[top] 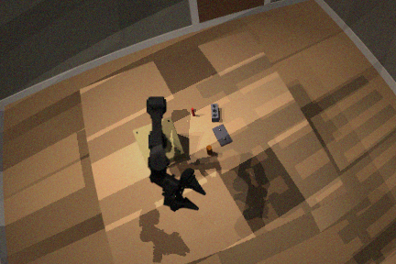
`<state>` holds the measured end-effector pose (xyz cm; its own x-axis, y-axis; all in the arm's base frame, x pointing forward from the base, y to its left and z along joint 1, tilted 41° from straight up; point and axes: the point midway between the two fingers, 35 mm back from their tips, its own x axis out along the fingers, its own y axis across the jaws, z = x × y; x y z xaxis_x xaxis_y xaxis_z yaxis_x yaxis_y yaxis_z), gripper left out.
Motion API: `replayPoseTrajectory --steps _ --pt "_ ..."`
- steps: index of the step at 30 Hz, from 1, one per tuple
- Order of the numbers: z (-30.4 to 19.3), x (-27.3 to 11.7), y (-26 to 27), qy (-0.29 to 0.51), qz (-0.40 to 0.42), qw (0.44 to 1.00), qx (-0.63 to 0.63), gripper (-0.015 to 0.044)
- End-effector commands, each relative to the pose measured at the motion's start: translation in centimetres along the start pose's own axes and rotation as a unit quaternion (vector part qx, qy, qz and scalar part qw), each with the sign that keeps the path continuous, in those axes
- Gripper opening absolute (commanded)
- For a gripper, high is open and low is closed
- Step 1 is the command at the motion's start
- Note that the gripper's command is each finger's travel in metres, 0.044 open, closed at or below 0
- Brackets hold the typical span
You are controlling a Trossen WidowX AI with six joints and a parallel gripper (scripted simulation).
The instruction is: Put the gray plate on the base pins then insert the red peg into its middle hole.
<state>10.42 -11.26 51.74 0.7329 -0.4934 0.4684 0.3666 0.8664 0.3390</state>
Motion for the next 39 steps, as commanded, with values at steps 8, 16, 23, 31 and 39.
replayPoseTrajectory --steps 8,16,23,31,39 --pt "-0.5 2.3 -3.0 0.005 0.005 0.997 0.070 0.0440" --pt "-4.6 7.4 -7.6 0.061 -0.028 0.990 0.121 0.0440" --pt "-12.5 11.6 -8.6 0.156 -0.039 0.978 0.135 0.0440" --pt "-20.9 14.1 -8.4 0.263 -0.060 0.956 0.112 0.0440" --pt "-30.5 14.2 -5.1 0.389 -0.049 0.914 0.104 0.0440"
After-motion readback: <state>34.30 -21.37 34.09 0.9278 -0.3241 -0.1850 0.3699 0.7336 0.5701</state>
